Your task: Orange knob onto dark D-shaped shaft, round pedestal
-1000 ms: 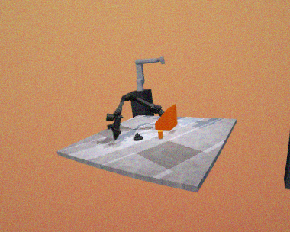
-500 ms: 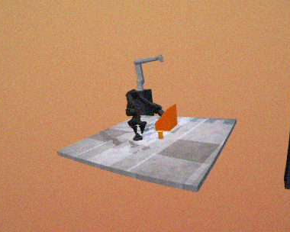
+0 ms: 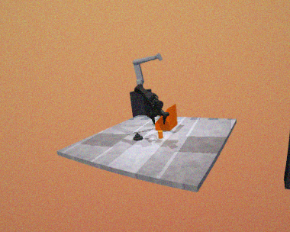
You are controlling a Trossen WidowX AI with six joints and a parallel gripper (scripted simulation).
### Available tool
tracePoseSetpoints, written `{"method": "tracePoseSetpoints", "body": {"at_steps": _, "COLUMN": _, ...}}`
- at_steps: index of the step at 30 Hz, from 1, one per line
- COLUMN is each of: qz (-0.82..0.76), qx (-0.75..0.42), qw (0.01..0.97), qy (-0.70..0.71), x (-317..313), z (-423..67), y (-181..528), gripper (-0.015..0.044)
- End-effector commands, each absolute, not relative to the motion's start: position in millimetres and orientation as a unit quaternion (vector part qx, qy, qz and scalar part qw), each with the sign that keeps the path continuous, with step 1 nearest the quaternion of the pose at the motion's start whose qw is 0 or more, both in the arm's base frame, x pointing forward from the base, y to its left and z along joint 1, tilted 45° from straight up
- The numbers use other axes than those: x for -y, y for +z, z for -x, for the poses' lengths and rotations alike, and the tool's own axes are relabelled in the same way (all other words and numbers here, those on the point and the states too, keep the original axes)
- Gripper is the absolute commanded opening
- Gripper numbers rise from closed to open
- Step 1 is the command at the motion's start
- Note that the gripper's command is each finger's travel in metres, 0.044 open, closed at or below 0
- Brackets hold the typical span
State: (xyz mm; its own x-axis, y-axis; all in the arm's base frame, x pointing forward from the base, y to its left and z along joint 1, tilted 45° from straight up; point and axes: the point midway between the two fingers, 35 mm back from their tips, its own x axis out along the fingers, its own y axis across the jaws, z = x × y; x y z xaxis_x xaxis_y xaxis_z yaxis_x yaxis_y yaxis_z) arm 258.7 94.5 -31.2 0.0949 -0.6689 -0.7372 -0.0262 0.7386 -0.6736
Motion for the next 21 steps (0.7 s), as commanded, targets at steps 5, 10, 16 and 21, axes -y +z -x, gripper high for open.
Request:
{"method": "tracePoseSetpoints", "body": {"at_steps": 5, "qz": 0.284, "qx": -0.634, "qw": 0.677, "qy": -0.243, "x": -85.3, "z": -253.3, "y": -40.1, "gripper": 0.044}}
{"method": "tracePoseSetpoints", "body": {"at_steps": 10, "qz": 0.284, "qx": -0.634, "qw": 0.677, "qy": -0.244, "x": -68.5, "z": -254.7, "y": -56.9, "gripper": 0.044}}
{"method": "tracePoseSetpoints", "body": {"at_steps": 16, "qz": 0.284, "qx": -0.633, "qw": 0.677, "qy": -0.244, "x": -58.8, "z": -255.8, "y": -66.8, "gripper": 0.044}}
{"method": "tracePoseSetpoints", "body": {"at_steps": 21, "qz": 0.284, "qx": -0.633, "qw": 0.677, "qy": -0.244, "x": -57.8, "z": -255.9, "y": -67.8, "gripper": 0.044}}
